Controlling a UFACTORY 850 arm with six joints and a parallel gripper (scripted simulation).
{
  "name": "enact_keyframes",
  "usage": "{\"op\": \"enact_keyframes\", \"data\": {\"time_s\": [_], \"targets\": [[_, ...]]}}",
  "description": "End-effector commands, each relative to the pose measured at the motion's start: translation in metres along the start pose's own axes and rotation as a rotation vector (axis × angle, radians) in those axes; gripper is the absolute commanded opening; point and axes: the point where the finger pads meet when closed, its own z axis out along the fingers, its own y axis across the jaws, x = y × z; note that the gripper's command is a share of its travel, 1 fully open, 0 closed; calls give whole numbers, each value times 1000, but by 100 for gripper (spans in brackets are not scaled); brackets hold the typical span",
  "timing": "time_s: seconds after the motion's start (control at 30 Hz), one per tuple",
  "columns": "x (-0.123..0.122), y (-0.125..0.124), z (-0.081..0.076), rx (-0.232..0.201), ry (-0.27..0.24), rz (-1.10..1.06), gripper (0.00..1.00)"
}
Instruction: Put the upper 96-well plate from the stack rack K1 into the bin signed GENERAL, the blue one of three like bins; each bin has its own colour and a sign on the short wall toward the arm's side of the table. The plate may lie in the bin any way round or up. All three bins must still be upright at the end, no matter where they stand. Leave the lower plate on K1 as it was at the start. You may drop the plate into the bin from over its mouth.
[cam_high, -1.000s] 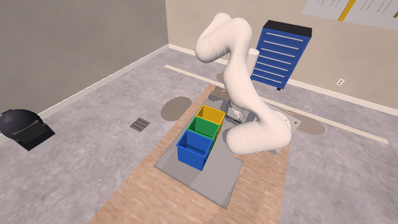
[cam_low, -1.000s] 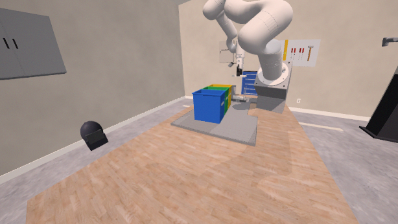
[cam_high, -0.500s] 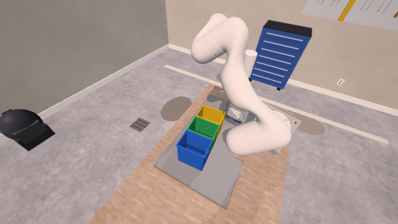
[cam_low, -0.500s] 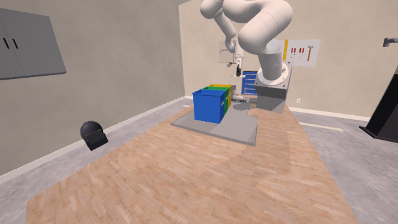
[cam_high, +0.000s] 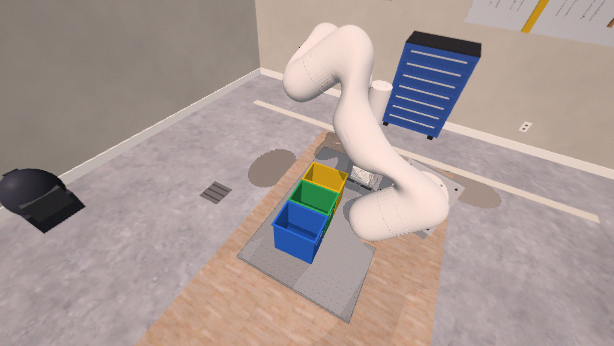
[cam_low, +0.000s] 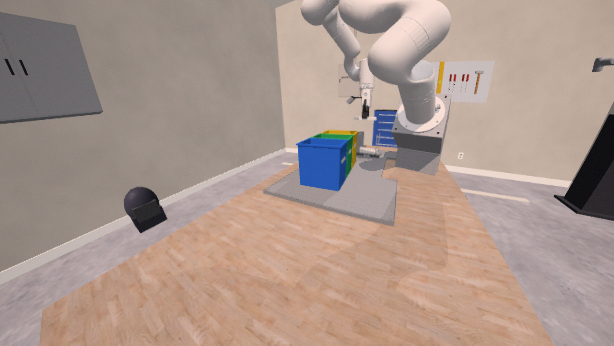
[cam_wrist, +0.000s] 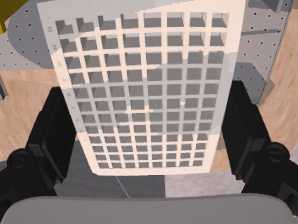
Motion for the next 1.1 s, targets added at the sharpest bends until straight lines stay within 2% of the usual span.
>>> {"op": "enact_keyframes", "data": {"time_s": [0.0,1.07], "targets": [[5,-15,0,-2,1,-1,0],[27,-105,3,-2,1,-1,0]]}}
